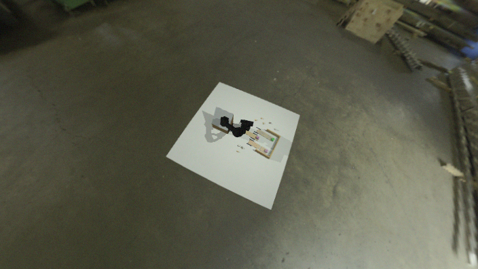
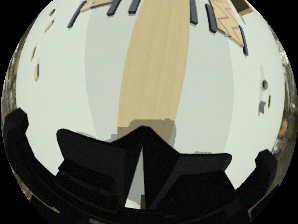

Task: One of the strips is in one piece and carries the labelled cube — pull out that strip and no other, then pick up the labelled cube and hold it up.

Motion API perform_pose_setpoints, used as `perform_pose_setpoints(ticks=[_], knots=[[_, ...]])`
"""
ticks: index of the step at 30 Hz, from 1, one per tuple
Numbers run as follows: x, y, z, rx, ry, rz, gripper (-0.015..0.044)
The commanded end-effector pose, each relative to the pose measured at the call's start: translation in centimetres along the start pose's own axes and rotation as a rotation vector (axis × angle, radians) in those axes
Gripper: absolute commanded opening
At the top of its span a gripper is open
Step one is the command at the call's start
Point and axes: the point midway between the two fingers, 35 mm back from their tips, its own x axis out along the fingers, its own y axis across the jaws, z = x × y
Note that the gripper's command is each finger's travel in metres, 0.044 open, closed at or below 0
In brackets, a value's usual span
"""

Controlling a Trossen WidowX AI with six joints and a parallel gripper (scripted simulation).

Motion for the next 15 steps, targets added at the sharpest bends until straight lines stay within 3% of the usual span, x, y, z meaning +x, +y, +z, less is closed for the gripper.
perform_pose_setpoints(ticks=[1,5,9,13,15], knots=[[0.3,-0.2,-0.8,-0.006,0.025,-0.002,0.0],[-0.6,0.1,0.1,-0.001,0.004,0.002,0.0],[-4.0,0.1,0.3,-0.004,0.023,0.002,0.0],[-4.2,0.1,0.2,-0.004,0.024,0.001,0.0],[-4.1,0.1,0.7,-0.044,0.024,0.001,0.0053]])
